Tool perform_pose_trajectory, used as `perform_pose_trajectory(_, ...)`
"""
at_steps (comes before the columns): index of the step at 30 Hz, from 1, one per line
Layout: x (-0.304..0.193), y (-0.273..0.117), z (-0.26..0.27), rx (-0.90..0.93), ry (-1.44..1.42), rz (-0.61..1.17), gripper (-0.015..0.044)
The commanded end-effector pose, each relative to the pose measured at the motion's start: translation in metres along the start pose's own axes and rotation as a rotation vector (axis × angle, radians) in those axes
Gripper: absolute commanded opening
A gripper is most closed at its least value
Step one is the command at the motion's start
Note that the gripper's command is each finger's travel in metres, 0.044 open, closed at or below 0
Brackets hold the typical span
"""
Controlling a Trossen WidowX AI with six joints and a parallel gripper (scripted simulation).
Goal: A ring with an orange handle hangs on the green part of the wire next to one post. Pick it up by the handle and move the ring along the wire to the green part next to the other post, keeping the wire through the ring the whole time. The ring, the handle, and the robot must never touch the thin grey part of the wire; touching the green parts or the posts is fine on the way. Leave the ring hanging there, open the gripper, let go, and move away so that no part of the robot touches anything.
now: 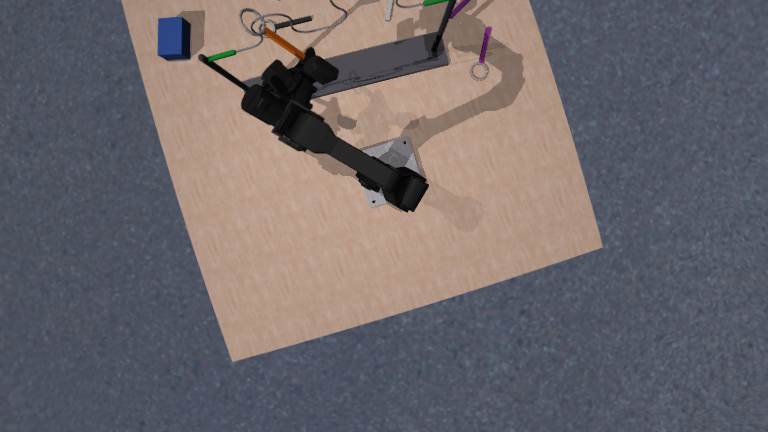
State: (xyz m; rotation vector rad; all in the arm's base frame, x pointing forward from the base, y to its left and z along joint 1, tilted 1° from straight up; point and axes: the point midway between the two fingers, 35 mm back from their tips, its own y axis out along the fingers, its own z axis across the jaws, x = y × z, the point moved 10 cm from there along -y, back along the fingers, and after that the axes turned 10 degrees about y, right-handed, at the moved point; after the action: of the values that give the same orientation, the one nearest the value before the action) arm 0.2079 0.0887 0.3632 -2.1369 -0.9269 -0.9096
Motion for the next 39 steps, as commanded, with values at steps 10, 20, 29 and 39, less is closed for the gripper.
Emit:
perform_pose_trajectory(10, -0.001, 0.002, -0.012, -0.140, -0.255, -0.059, -0.0150)
perform_pose_trajectory(20, 0.000, 0.003, -0.017, -0.227, -0.427, -0.098, -0.0150)
perform_pose_trajectory(29, 0.002, 0.003, -0.023, -0.307, -0.588, -0.133, -0.0150)
perform_pose_trajectory(39, 0.003, 0.003, -0.028, -0.411, -0.785, -0.173, -0.0150)
